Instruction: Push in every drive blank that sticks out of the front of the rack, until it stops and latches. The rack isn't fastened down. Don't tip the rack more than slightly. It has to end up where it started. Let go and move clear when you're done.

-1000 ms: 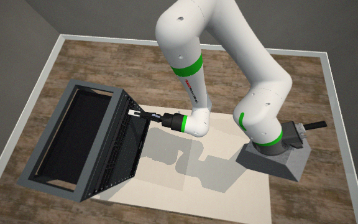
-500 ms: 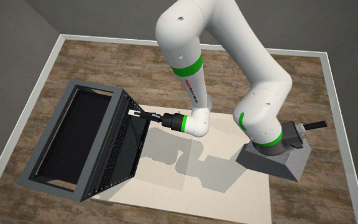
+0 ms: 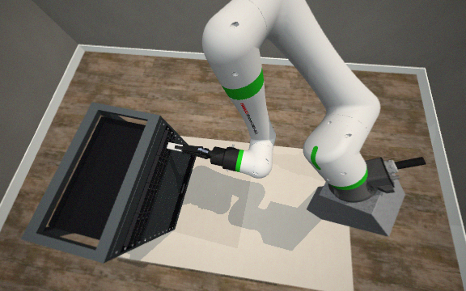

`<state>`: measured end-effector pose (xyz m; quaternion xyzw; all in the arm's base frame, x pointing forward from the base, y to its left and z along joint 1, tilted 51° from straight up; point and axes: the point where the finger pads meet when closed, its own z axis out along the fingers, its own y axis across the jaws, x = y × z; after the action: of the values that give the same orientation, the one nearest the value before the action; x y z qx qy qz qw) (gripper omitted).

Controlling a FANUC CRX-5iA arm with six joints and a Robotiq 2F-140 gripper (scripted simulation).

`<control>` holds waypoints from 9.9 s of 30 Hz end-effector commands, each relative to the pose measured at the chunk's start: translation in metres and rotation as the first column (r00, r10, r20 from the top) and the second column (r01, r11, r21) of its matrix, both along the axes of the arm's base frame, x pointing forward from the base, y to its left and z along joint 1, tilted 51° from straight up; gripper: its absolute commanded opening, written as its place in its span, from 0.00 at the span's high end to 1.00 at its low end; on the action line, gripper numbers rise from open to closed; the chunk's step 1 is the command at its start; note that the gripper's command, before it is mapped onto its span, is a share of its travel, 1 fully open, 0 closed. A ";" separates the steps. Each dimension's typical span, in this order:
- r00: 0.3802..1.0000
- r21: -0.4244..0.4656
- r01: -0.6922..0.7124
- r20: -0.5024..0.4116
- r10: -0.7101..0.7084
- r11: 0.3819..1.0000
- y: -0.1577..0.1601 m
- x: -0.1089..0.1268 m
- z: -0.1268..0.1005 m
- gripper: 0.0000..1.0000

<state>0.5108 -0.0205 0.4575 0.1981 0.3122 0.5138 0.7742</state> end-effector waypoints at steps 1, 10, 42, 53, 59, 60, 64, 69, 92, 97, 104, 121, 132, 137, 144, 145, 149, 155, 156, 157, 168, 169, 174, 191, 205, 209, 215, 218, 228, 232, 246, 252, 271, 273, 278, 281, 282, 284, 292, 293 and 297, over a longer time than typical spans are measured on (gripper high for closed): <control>1.000 0.000 0.000 0.001 0.000 1.000 0.000 0.000 0.000 0.90; 1.000 0.000 0.000 0.001 0.000 1.000 0.000 0.000 0.000 0.90; 1.000 0.000 0.000 0.001 0.000 1.000 0.000 0.000 0.000 0.90; 1.000 0.000 0.000 0.001 0.000 1.000 0.000 0.000 0.000 0.90; 1.000 0.000 0.000 0.001 0.000 1.000 0.000 0.000 0.000 0.90; 1.000 0.000 0.000 0.001 0.000 1.000 0.000 0.000 0.000 0.90; 1.000 0.000 0.000 0.001 0.000 1.000 0.000 0.000 0.000 0.90; 1.000 0.000 0.000 0.001 0.000 1.000 0.000 0.000 0.000 0.90; 1.000 0.000 0.000 0.001 0.000 1.000 0.000 0.000 0.000 0.90; 1.000 0.000 0.000 0.001 0.000 1.000 0.000 0.000 0.000 0.90; 1.000 0.000 0.000 0.001 0.000 1.000 0.000 -0.001 -0.001 0.90; 1.000 0.000 0.000 0.001 0.000 1.000 -0.001 -0.051 -0.053 0.90; 1.000 0.000 0.000 0.001 0.000 1.000 0.000 -0.058 -0.058 0.90; 1.000 0.000 0.000 0.001 0.000 1.000 0.010 -0.075 -0.043 0.90; 1.000 0.000 0.000 0.001 0.000 1.000 0.011 -0.068 -0.034 0.90; 1.000 0.000 0.000 0.001 0.000 1.000 0.011 -0.064 -0.030 0.90; 1.000 0.000 0.000 0.001 0.000 1.000 0.011 -0.056 -0.021 0.90; 1.000 0.000 0.000 0.001 0.000 1.000 0.011 -0.049 -0.014 0.90; 1.000 0.000 0.000 0.001 0.000 1.000 0.011 -0.049 -0.014 0.90; 1.000 0.000 0.000 0.001 0.000 1.000 0.011 -0.049 -0.014 0.90; 1.000 0.000 0.000 0.001 0.000 1.000 0.011 -0.049 -0.014 0.90; 1.000 0.000 0.000 0.001 0.000 1.000 0.011 -0.049 -0.014 0.90; 1.000 0.000 0.000 0.001 0.000 1.000 0.011 -0.049 -0.014 0.90; 1.000 0.000 0.000 0.001 0.000 1.000 0.011 -0.048 -0.012 0.90; 1.000 0.000 0.000 0.001 0.000 1.000 0.011 -0.043 -0.006 0.90; 1.000 0.000 0.000 0.001 0.000 1.000 0.011 -0.042 -0.005 0.90; 1.000 0.000 0.000 0.001 0.000 1.000 0.011 -0.037 -0.001 0.90; 1.000 0.000 0.000 0.001 0.000 1.000 0.011 -0.036 0.001 0.90; 1.000 0.000 0.000 0.001 0.000 1.000 0.011 -0.035 0.002 0.90; 1.000 0.000 0.000 0.001 0.000 1.000 0.011 -0.033 0.004 0.90; 1.000 0.000 0.000 0.001 0.000 1.000 0.011 -0.029 0.008 0.90; 1.000 0.000 0.000 0.001 0.000 1.000 0.011 -0.027 0.010 0.90; 1.000 0.000 0.000 0.001 0.000 1.000 0.011 -0.025 0.013 0.90; 1.000 0.000 0.000 0.001 0.000 1.000 0.011 -0.025 0.013 0.90; 1.000 0.000 0.000 0.001 0.000 1.000 0.011 -0.025 0.013 0.90; 1.000 0.000 0.000 0.001 0.000 1.000 0.011 -0.024 0.013 0.90; 1.000 0.000 0.000 0.001 0.000 1.000 0.011 -0.024 0.013 0.90; 1.000 0.000 0.000 0.001 0.000 1.000 0.011 -0.024 0.014 0.90; 1.000 0.000 0.000 0.001 0.000 1.000 0.011 -0.023 0.015 0.90; 1.000 0.000 0.000 0.001 0.000 1.000 0.011 -0.023 0.015 0.90; 1.000 0.000 0.000 0.001 0.000 1.000 0.011 -0.023 0.015 0.90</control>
<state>0.4884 -0.0094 0.4720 0.1982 0.3122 0.5137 0.7741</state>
